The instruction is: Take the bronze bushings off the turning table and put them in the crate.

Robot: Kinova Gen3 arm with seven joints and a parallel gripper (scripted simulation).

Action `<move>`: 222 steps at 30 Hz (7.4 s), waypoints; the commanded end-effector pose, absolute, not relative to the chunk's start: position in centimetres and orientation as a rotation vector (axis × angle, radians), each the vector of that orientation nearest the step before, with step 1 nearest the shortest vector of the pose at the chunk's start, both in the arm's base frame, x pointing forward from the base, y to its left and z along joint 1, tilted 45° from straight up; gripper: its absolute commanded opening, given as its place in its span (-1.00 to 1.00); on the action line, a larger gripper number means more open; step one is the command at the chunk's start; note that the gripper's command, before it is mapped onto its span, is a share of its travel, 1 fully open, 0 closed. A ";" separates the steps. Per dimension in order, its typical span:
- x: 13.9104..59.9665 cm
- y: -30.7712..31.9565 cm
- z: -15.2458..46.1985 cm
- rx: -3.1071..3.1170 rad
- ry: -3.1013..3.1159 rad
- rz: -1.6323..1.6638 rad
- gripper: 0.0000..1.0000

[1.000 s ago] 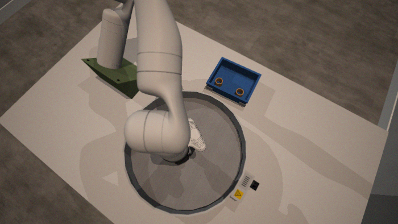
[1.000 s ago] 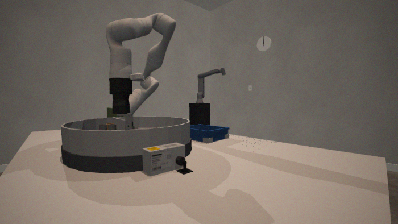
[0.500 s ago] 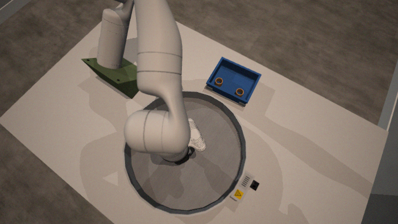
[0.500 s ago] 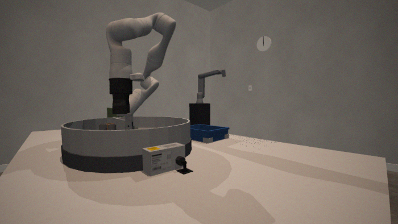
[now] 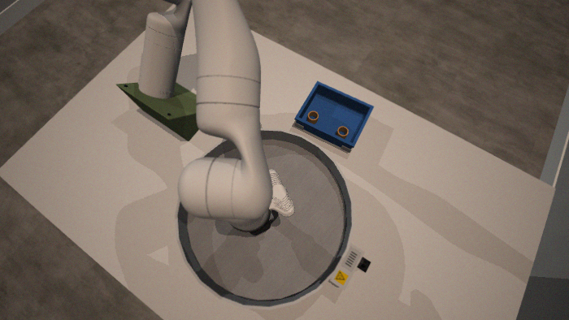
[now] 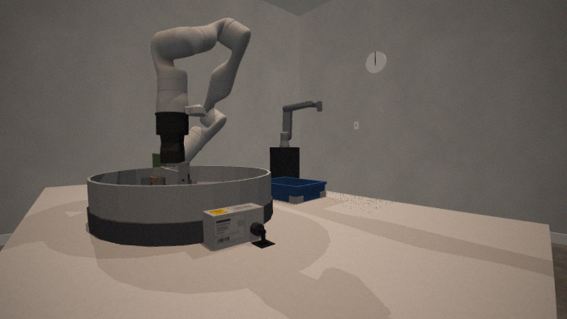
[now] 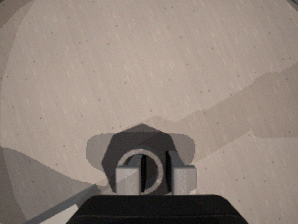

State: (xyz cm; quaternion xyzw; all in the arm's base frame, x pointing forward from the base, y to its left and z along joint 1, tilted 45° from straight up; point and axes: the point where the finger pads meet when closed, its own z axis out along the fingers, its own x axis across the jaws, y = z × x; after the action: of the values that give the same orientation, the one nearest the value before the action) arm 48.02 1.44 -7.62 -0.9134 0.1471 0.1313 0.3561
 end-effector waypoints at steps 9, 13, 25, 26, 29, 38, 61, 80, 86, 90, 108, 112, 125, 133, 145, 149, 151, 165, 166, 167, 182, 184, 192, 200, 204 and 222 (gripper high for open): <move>48.1 1.4 -7.6 -2.360 0.381 0.337 -0.16; 48.1 1.5 -7.7 -2.360 0.381 0.337 -0.16; 48.1 1.5 -7.7 -2.360 0.381 0.337 -0.16; 48.1 1.5 -7.7 -2.360 0.381 0.337 -0.16; 48.1 1.5 -7.7 -2.360 0.381 0.337 -0.16; 48.1 1.5 -7.7 -2.360 0.381 0.337 -0.16; 48.2 0.9 -7.1 -2.360 0.381 0.337 -0.16; 48.3 0.4 -6.5 -2.360 0.381 0.337 -0.16; 48.3 0.4 -6.5 -2.360 0.381 0.337 -0.16; 48.3 0.4 -6.5 -2.360 0.381 0.337 -0.16; 48.3 0.0 -6.2 -2.360 0.381 0.337 -0.16; 48.4 -0.3 -5.9 -2.360 0.381 0.337 -0.16; 48.4 -0.4 -5.8 -2.360 0.381 0.337 -0.16; 48.5 -0.8 -5.4 -2.360 0.381 0.337 -0.16; 48.7 -1.7 -4.5 -2.360 0.381 0.337 -0.16; 48.9 -3.0 -3.1 -2.360 0.381 0.337 -0.16; 48.9 -3.0 -3.1 -2.360 0.381 0.337 -0.16; 49.4 -5.3 -0.7 -2.360 0.381 0.337 -0.16; 49.4 -5.3 -0.7 -2.360 0.381 0.337 -0.16; 49.4 -5.3 -0.7 -2.360 0.381 0.337 -0.16; 49.4 -5.3 -0.7 -2.360 0.381 0.337 -0.16; 49.4 -5.3 -0.7 -2.360 0.381 0.337 -0.16; 49.4 -5.3 -0.7 -2.360 0.381 0.337 -0.16; 49.4 -5.3 -0.7 -2.360 0.381 0.337 -0.16; 49.4 -5.3 -0.7 -2.360 0.381 0.337 -0.16; 49.4 -5.3 -0.7 -2.360 0.381 0.337 -0.16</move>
State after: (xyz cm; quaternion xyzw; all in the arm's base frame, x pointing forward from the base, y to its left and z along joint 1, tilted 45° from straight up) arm 49.31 -5.15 -0.81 -0.9134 0.1470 0.1316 0.3561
